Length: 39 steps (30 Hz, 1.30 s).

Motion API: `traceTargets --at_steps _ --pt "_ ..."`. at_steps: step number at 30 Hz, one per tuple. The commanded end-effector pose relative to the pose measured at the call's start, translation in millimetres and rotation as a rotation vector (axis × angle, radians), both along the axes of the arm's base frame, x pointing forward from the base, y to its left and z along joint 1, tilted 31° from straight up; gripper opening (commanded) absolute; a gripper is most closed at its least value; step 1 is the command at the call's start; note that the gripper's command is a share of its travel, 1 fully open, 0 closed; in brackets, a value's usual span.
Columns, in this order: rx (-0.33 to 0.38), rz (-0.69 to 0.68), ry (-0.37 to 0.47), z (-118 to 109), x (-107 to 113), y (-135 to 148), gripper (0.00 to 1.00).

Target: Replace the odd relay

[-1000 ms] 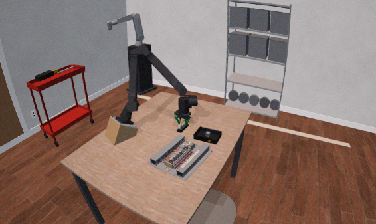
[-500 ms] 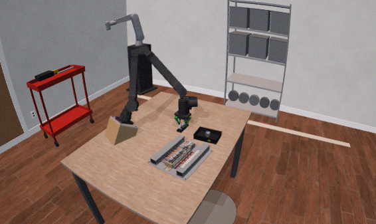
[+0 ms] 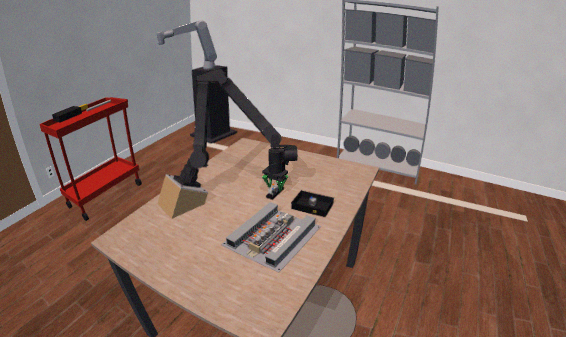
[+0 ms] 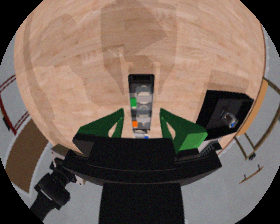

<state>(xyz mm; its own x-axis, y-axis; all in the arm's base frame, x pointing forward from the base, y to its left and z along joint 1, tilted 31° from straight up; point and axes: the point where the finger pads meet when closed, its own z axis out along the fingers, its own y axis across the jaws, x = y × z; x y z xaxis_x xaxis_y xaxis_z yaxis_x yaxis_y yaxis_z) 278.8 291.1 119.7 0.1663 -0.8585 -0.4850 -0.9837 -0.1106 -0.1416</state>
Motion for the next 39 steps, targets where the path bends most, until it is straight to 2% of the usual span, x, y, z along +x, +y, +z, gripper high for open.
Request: traceTargets --at_steps 1,39 --pt "0.010 0.004 -0.009 1.9 2.1 8.3 0.59" --pt "0.010 0.003 -0.009 -0.2 1.8 8.2 0.59"
